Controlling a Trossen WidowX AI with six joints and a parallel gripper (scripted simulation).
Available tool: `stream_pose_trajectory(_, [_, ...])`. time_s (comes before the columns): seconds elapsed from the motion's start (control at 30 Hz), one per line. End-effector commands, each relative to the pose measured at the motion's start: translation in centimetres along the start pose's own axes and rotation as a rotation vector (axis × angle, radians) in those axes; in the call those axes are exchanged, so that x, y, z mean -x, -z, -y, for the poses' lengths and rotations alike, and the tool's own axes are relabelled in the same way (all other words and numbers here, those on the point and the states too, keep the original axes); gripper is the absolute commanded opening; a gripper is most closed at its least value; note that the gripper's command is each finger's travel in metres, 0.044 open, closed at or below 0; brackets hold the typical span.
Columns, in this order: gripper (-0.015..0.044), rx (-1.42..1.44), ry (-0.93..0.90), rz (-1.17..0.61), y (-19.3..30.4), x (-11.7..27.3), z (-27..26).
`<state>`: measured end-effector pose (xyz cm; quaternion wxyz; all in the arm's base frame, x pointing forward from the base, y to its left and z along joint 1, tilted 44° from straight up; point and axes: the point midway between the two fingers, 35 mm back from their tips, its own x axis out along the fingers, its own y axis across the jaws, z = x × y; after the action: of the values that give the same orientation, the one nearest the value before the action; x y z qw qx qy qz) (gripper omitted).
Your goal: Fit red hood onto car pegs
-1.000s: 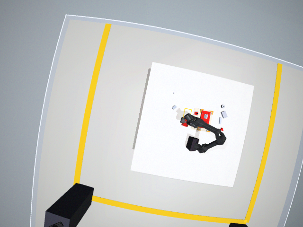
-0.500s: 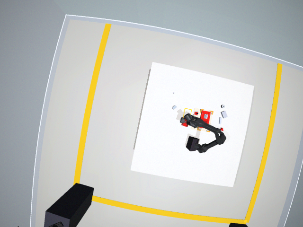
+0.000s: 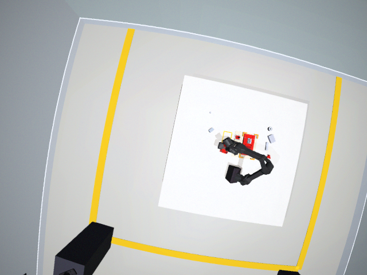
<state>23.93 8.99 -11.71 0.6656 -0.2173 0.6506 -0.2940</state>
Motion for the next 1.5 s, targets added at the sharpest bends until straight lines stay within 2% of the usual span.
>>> stream_pose_trajectory(0.0, [0.0440, 0.008, 0.009, 0.001, 0.2, -0.5, 0.2])
stream_pose_trajectory(1.47, [0.0440, 0.007, 0.010, 0.001, 0.3, -2.5, 0.3])
